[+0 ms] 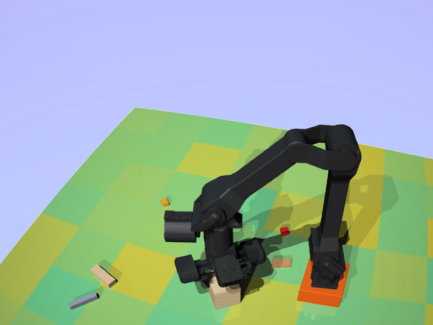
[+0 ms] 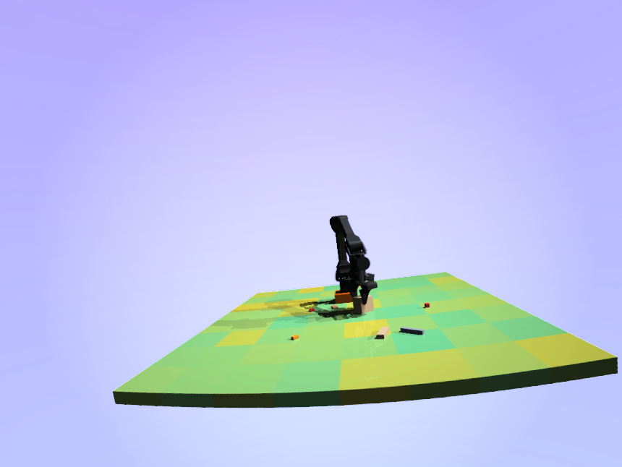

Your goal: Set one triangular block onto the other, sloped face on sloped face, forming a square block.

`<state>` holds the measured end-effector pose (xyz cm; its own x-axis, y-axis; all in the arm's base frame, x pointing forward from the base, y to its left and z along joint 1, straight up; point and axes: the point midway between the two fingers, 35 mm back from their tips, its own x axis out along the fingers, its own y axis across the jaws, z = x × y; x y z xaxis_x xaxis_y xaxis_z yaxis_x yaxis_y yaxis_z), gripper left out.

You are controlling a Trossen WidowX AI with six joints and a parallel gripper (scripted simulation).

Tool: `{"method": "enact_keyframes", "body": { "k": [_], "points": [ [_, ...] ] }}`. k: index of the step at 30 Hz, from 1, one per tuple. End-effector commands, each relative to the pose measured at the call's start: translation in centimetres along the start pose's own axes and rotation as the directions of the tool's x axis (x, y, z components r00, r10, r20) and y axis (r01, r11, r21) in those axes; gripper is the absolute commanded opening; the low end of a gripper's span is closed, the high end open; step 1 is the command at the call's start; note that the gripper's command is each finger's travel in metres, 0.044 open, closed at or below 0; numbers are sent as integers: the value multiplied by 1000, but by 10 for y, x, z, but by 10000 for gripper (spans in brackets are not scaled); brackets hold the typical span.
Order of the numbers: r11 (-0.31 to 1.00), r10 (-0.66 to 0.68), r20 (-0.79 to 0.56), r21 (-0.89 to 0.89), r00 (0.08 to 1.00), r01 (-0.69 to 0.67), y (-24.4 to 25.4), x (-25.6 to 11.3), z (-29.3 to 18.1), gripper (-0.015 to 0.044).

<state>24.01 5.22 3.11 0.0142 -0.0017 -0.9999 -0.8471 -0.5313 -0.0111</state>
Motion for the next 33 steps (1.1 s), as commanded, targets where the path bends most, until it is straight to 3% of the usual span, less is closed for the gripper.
{"method": "enact_keyframes", "body": {
  "k": [1, 13, 22, 30, 33],
  "points": [
    [1000, 0, 0, 0, 1000, 0, 0, 0, 0, 131],
    [1000, 0, 0, 0, 1000, 0, 0, 0, 0, 440],
    [1000, 0, 0, 0, 1000, 0, -1, -3, 0, 440],
    [1000, -1, 0, 0, 1000, 1, -2, -101, -1, 440],
    [1000, -1, 0, 0, 1000, 1, 0, -110, 0, 440]
  ]
}}
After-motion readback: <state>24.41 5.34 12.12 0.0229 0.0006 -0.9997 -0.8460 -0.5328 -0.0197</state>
